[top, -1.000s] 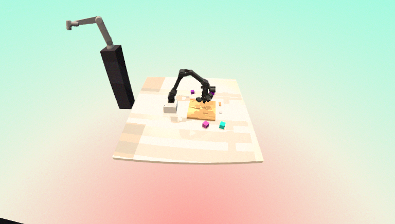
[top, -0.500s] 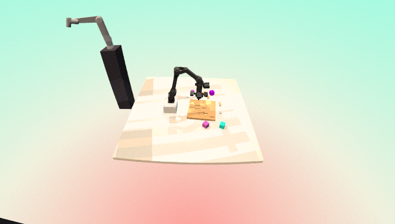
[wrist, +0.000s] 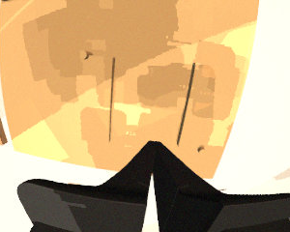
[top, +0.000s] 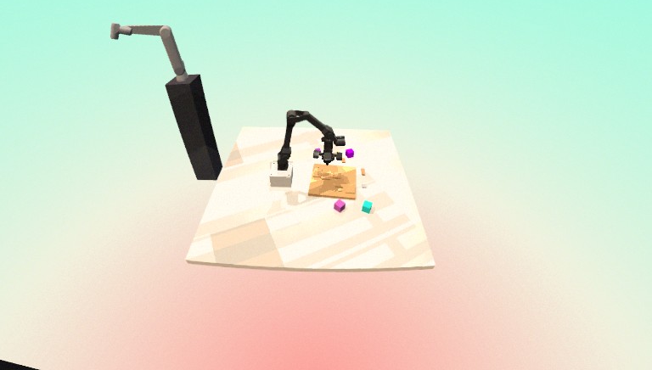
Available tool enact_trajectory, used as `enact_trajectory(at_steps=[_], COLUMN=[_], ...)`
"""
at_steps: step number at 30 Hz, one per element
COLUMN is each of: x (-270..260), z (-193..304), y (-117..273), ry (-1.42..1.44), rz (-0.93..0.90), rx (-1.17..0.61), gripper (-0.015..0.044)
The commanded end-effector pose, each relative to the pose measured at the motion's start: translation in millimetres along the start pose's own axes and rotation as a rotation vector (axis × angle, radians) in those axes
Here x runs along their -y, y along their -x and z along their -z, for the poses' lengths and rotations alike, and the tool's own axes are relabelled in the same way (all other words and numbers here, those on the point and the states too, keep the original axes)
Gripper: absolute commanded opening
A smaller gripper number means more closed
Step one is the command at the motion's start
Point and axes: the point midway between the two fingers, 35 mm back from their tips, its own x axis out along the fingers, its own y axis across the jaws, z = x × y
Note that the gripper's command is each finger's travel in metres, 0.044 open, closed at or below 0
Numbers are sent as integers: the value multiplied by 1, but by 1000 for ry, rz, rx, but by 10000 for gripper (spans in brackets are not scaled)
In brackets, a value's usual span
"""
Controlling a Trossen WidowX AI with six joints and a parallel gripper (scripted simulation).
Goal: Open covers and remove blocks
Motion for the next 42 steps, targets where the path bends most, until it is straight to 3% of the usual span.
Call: enact_trajectory(at_steps=[1, 42], x=[0, -1], z=[0, 1], y=[0, -34], ry=[-6, -6], rz=[-1, -1], rx=[-2, -2], gripper=[0, 0])
